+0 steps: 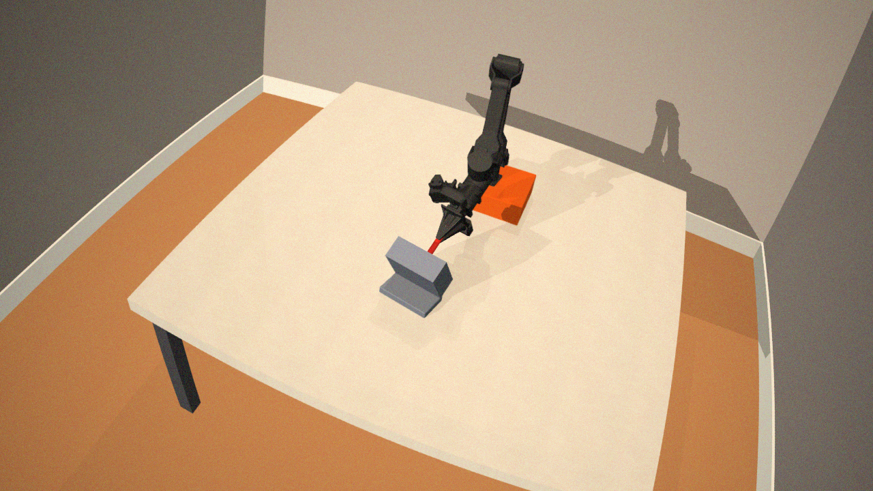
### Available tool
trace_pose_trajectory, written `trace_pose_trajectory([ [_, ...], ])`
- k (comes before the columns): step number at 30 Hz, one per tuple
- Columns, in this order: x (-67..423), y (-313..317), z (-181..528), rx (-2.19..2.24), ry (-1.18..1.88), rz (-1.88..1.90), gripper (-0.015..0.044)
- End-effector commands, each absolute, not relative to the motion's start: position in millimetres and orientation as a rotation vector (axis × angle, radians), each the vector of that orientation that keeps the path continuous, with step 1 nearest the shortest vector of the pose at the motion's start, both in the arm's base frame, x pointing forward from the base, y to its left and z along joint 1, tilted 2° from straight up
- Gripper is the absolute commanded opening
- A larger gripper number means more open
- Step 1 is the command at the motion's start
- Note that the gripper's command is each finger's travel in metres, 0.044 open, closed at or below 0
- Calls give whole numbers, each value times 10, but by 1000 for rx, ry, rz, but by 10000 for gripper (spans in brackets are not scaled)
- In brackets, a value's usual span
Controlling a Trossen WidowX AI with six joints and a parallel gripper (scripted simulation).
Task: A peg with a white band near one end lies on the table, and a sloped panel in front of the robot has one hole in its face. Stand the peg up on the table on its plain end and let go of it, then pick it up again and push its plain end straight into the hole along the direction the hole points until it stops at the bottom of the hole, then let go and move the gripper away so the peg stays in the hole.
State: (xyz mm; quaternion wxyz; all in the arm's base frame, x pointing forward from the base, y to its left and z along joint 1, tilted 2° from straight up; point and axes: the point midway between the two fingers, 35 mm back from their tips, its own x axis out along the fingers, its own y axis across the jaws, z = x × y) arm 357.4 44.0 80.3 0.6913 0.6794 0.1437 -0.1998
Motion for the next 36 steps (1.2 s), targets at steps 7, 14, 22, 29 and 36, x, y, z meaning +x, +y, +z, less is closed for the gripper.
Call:
trace_pose_trajectory([
  [7, 3568, 441, 804, 1518, 321, -447, 0],
  [14, 3599, 438, 797, 1518, 321, -447, 0],
  [22, 3634, 439, 789, 1518, 321, -447, 0],
  [29, 3667, 438, 772, 1518, 321, -447, 0],
  [36, 3701, 434, 752, 1518, 321, -446, 0],
])
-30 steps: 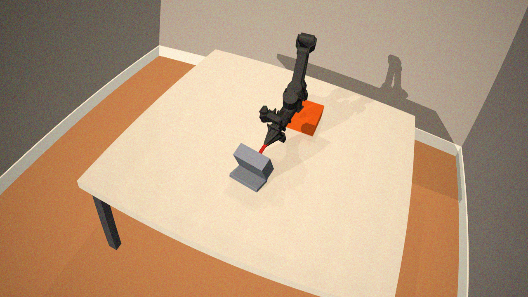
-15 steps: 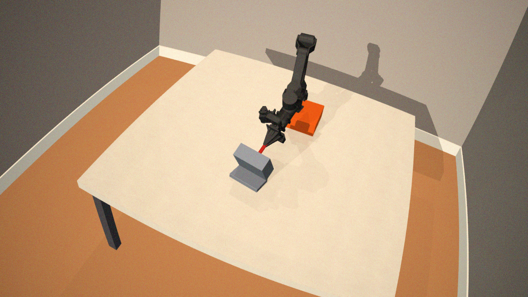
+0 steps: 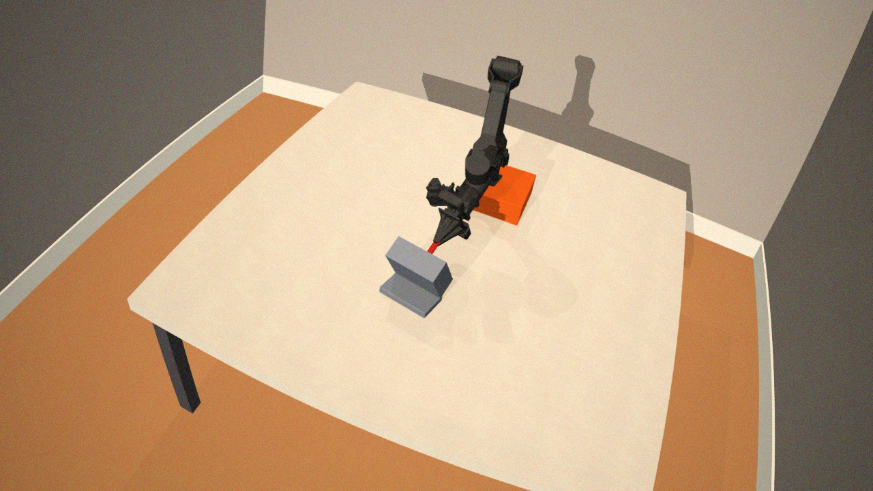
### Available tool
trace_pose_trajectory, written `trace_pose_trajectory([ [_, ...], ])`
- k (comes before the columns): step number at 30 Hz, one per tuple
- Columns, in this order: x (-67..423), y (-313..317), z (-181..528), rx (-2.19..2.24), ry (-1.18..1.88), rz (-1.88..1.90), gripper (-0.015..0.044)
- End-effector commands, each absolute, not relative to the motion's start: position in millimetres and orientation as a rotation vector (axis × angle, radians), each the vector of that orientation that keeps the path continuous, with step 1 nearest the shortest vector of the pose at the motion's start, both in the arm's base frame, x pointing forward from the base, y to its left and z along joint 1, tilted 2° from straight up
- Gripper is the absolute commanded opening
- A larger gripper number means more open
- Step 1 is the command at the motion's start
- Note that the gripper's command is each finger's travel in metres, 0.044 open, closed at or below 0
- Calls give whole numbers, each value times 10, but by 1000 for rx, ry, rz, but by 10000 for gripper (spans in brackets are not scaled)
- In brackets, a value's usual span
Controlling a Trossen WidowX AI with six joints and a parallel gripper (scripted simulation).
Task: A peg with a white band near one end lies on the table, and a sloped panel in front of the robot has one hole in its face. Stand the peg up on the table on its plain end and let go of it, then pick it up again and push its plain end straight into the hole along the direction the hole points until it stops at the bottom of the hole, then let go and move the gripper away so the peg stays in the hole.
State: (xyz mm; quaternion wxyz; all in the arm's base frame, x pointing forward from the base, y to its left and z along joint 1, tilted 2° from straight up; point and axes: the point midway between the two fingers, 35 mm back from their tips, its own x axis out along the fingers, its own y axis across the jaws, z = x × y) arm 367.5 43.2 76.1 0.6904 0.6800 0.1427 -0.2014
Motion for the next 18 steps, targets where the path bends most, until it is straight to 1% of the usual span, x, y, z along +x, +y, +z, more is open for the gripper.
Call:
trace_pose_trajectory([
  [1, 3706, 434, 750, 1518, 321, -446, 0],
  [18, 3787, 424, 705, 1518, 320, -446, 0],
])
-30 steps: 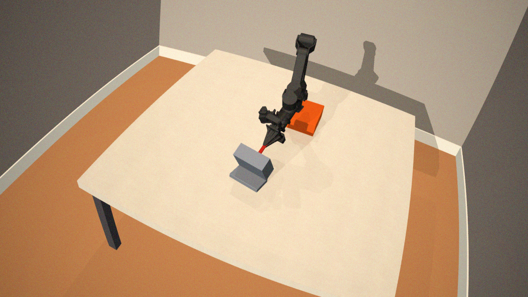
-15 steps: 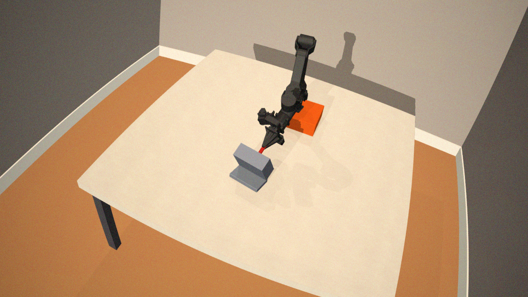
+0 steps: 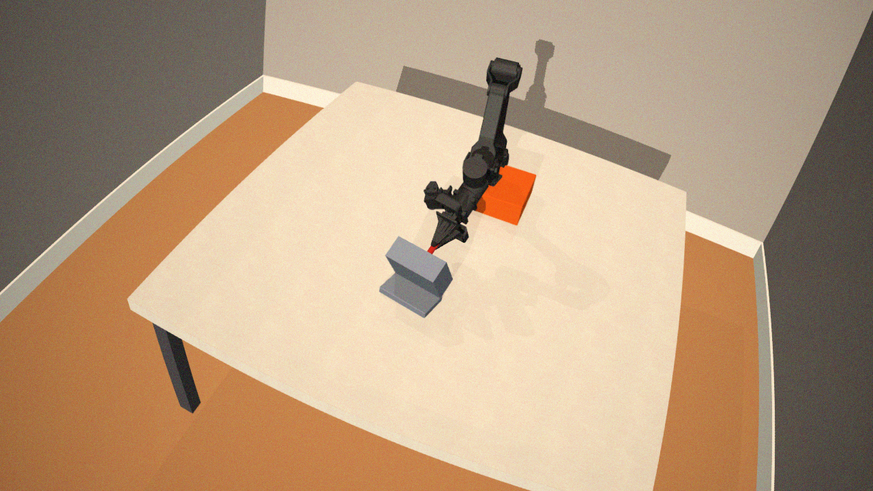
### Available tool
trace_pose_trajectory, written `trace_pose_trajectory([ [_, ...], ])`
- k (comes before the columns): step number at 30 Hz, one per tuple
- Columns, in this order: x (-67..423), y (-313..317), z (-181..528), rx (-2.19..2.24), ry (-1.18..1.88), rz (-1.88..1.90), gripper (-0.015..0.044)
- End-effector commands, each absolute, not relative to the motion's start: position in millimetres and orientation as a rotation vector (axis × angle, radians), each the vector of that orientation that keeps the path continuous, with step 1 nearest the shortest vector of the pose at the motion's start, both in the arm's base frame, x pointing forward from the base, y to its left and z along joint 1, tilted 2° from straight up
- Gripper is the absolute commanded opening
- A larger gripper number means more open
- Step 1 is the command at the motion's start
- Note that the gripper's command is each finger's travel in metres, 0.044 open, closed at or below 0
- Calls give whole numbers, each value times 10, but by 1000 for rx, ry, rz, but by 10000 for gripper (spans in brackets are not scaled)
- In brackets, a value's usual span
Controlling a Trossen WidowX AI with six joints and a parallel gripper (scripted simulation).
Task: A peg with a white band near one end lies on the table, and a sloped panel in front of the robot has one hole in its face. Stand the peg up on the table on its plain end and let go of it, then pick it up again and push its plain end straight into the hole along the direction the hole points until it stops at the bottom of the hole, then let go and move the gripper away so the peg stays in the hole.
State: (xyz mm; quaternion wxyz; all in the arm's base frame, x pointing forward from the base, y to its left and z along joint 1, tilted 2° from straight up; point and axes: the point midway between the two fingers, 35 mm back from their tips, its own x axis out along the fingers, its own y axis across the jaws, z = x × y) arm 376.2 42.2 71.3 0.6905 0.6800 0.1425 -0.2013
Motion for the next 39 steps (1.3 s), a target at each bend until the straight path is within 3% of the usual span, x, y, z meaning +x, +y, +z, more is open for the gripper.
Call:
trace_pose_trajectory([
  [1, 3792, 424, 703, 1518, 320, -446, 0],
  [36, 3882, 415, 658, 1520, 318, -451, 0],
  [39, 3882, 415, 658, 1520, 318, -451, 79],
])
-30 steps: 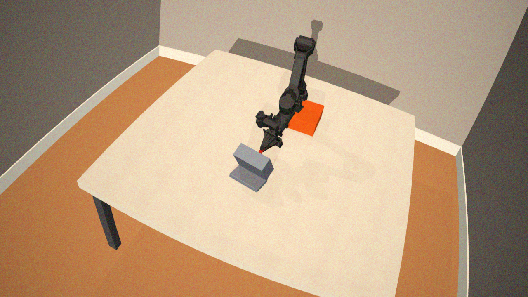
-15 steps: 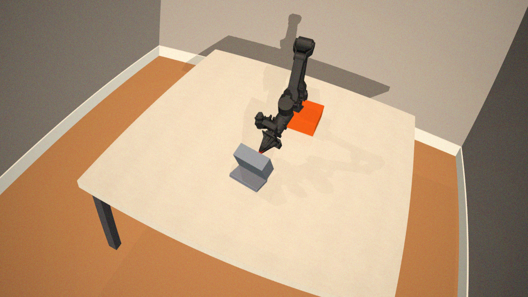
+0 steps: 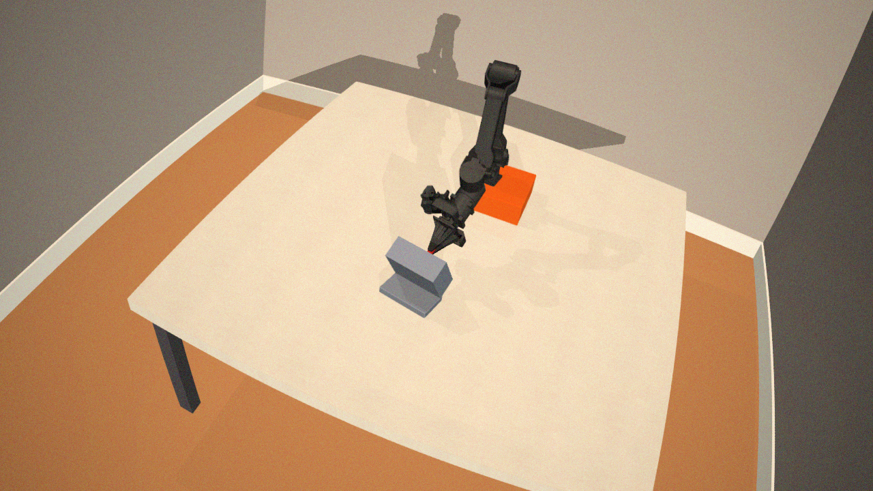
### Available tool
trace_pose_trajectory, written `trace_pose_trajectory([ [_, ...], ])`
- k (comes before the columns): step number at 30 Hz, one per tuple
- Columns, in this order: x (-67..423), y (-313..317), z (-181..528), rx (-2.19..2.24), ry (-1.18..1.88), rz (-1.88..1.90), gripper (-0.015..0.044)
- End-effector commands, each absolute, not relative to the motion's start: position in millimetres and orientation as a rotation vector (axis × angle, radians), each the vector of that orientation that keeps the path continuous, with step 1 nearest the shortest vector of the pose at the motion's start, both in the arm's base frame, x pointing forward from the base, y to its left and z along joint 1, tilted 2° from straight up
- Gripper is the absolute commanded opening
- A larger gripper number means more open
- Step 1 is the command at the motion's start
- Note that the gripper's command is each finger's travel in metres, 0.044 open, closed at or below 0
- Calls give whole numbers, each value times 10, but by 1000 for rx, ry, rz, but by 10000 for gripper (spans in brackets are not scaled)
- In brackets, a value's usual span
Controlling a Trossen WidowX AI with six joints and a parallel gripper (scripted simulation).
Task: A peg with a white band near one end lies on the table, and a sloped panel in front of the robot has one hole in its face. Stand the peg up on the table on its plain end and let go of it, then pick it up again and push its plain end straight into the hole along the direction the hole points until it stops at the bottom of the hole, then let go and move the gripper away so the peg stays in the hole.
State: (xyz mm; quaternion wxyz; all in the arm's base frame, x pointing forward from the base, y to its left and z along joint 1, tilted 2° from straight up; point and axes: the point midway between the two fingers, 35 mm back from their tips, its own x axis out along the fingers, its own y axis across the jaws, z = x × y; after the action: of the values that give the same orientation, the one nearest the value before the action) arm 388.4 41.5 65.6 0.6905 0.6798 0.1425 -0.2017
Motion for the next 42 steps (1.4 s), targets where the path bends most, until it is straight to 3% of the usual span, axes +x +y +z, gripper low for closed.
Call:
trace_pose_trajectory([
  [1, 3882, 415, 658, 1520, 318, -451, 105],
  [14, 3865, 418, 673, 1520, 318, -450, 440],
  [42, 3663, 461, 832, 1520, 320, -450, 440],
])
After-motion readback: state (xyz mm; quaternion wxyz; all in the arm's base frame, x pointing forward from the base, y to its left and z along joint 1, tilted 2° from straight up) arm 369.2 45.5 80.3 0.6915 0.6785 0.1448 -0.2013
